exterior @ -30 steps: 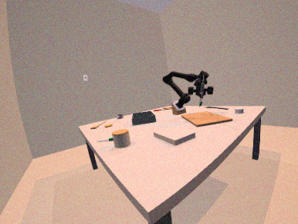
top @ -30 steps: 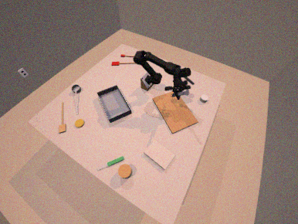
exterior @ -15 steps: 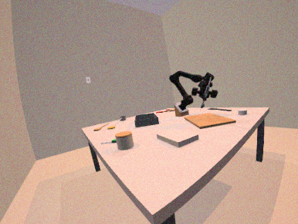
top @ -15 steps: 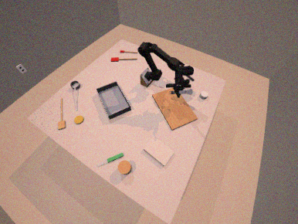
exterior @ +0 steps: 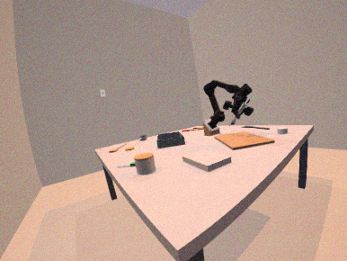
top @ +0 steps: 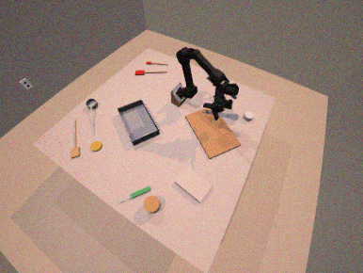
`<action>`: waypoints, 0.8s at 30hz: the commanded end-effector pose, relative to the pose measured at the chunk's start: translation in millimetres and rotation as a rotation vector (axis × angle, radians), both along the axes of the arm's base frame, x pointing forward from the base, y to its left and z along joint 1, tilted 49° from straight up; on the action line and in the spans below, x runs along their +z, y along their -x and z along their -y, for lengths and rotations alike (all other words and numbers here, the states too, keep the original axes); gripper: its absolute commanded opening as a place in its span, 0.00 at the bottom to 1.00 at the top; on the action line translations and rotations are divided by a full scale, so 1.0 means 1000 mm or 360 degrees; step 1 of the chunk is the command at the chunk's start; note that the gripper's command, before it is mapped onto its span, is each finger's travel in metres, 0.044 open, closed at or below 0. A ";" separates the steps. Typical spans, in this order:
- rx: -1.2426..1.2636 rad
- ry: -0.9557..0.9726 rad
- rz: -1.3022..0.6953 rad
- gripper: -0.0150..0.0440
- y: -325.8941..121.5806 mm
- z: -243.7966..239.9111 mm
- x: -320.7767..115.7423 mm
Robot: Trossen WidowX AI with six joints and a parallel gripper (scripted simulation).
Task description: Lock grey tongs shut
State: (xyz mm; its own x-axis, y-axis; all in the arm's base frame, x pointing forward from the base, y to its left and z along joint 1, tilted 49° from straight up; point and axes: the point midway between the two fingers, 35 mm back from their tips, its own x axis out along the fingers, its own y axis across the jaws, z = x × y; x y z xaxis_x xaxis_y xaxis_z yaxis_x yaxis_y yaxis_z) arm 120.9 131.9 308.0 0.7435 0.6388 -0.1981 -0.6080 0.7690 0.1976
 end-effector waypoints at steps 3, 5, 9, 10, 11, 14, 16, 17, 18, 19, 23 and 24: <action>0.0025 0.0144 -0.0024 0.00 -0.002 0.001 0.000; 0.0034 0.0190 -0.0039 0.00 -0.003 0.002 -0.002; 0.0055 0.0276 -0.0075 0.00 -0.004 0.002 -0.004; 0.0059 0.0296 -0.0086 0.00 -0.004 0.003 -0.005; 0.0064 0.0316 -0.0097 0.00 -0.004 0.003 -0.005; 0.0081 0.0372 -0.0132 0.00 -0.005 0.004 -0.007; 0.0092 0.0406 -0.0158 0.00 -0.005 0.005 -0.008; 0.0098 0.0423 -0.0172 0.00 -0.005 0.005 -0.009; 0.0104 0.0439 -0.0186 0.00 -0.005 0.005 -0.009; 0.0110 0.0452 -0.0201 0.00 -0.005 0.006 -0.010; 0.0134 0.0505 -0.0263 0.00 -0.005 0.007 -0.012; 0.0141 0.0517 -0.0279 0.00 -0.005 0.008 -0.012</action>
